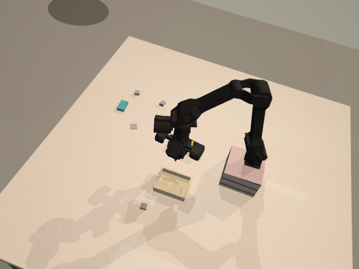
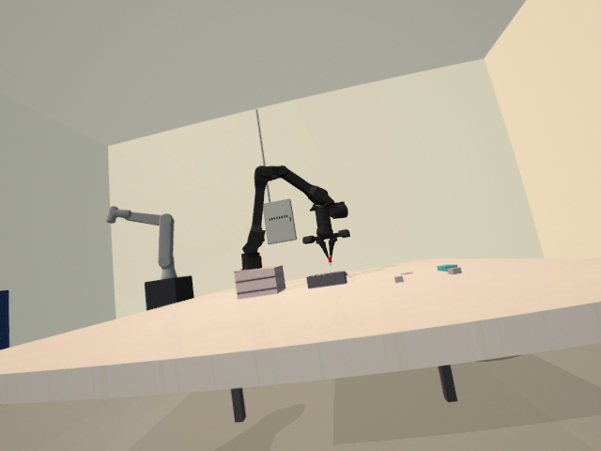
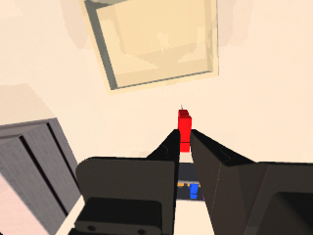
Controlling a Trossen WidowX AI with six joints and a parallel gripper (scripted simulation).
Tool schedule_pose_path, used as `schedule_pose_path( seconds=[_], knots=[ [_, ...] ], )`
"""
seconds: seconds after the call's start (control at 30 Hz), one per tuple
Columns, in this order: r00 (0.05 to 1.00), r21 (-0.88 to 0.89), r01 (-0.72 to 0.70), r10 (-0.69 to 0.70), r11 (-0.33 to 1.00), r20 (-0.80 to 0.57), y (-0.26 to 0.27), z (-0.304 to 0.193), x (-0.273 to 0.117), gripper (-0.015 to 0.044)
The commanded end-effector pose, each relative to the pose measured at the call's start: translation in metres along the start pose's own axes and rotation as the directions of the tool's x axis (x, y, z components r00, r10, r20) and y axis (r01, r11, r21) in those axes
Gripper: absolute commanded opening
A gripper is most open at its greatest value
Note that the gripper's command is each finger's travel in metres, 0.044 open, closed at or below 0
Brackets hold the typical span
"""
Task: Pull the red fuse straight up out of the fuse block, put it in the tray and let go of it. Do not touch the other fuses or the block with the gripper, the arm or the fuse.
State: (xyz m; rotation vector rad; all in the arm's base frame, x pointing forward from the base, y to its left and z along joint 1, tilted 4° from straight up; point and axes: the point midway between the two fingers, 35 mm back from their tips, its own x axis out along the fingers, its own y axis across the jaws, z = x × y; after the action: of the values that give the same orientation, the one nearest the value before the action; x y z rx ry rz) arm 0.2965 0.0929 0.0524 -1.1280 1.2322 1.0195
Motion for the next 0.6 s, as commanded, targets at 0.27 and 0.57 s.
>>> schedule_pose_path(
  seconds=[0.27,0.57],
  knots=[
    [1.000,0.002,0.007,-0.007,1.000,0.003,0.025,0.067,-0.002,0.0000],
    [1.000,0.002,0.007,-0.007,1.000,0.004,0.032,0.079,-0.001,0.0000]
  ],
)
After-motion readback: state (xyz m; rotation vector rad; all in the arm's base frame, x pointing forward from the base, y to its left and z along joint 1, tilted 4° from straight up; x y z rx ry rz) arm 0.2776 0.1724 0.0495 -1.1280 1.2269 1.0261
